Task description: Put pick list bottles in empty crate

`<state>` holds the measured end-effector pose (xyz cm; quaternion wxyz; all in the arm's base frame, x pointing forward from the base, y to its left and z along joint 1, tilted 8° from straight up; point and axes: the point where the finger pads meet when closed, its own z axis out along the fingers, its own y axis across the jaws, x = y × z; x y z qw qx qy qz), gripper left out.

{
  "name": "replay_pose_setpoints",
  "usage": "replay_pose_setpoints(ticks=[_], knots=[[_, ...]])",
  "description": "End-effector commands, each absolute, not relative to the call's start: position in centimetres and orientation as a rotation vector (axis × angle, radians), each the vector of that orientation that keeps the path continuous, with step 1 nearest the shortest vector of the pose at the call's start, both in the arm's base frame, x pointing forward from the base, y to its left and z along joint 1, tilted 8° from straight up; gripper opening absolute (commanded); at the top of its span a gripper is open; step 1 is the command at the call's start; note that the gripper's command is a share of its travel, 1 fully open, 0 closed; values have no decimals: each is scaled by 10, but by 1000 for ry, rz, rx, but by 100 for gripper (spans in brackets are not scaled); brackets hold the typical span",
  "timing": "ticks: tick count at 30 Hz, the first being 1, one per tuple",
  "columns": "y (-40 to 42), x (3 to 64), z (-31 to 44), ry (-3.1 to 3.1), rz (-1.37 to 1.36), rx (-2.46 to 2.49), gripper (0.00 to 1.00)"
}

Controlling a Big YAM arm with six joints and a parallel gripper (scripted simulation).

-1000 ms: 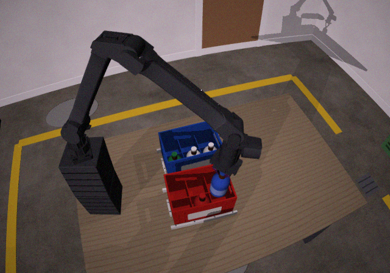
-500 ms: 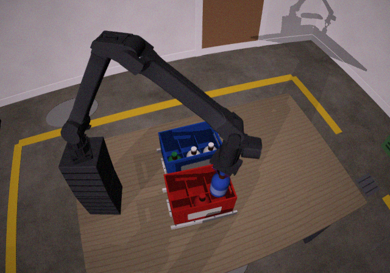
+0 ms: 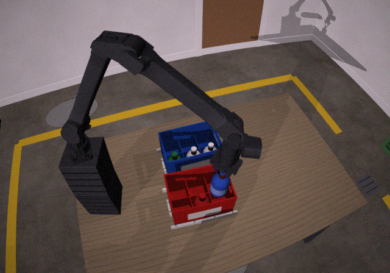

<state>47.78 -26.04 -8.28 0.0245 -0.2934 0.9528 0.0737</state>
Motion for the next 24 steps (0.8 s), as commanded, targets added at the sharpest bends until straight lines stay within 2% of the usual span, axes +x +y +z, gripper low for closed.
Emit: replay_pose_setpoints(ticks=[1,14,24], knots=[[-295,511,-22,2873,69,-883,0],[-300,514,-21,2901,126,-886,0],[-320,533,12,2898,119,-886,0]])
